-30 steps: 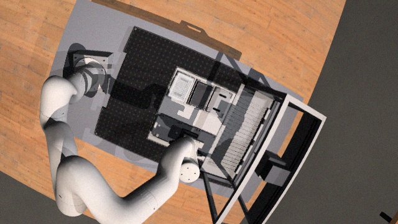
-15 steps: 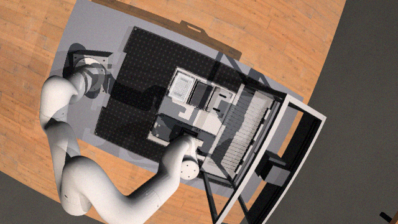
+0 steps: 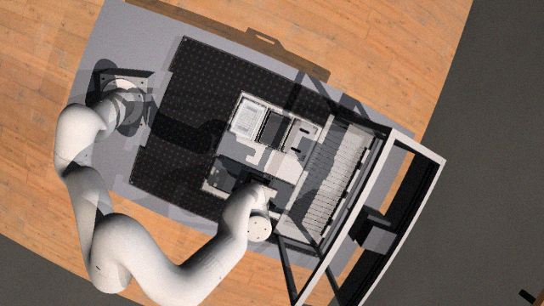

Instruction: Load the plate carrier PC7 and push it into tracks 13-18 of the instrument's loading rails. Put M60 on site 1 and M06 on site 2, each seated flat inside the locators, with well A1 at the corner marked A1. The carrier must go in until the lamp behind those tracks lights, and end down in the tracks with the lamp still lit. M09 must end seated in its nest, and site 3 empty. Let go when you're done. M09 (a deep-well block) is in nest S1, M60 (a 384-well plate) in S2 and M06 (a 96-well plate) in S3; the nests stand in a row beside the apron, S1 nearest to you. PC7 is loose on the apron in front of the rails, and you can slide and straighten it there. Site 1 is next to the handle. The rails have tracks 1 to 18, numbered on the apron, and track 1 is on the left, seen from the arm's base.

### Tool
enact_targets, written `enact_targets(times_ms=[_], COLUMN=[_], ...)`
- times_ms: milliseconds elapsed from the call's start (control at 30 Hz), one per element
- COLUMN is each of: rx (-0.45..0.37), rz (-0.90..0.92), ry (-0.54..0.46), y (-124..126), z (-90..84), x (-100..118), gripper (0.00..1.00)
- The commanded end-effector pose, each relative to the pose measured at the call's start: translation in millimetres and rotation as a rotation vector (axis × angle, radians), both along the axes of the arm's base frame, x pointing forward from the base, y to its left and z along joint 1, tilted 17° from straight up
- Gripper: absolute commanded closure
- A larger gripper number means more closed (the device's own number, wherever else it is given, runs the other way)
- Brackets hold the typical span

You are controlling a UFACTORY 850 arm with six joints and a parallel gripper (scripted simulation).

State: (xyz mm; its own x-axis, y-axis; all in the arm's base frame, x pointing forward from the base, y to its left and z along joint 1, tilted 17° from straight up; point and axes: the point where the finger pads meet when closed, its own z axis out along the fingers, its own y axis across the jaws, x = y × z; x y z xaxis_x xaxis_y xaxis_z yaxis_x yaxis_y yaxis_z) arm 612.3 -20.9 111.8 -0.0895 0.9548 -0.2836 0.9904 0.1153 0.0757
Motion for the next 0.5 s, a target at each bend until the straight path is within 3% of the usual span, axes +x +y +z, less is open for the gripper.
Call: enact_targets(times_ms=[0, 467], rx=[0.0, 0.0], rz=[0.0, 0.0], ry=[-0.003, -0.003], y=[-1.7, -7.2], z=[-5.9, -25.0], x=[2.1, 4.2], gripper=[1.0, 1.0])
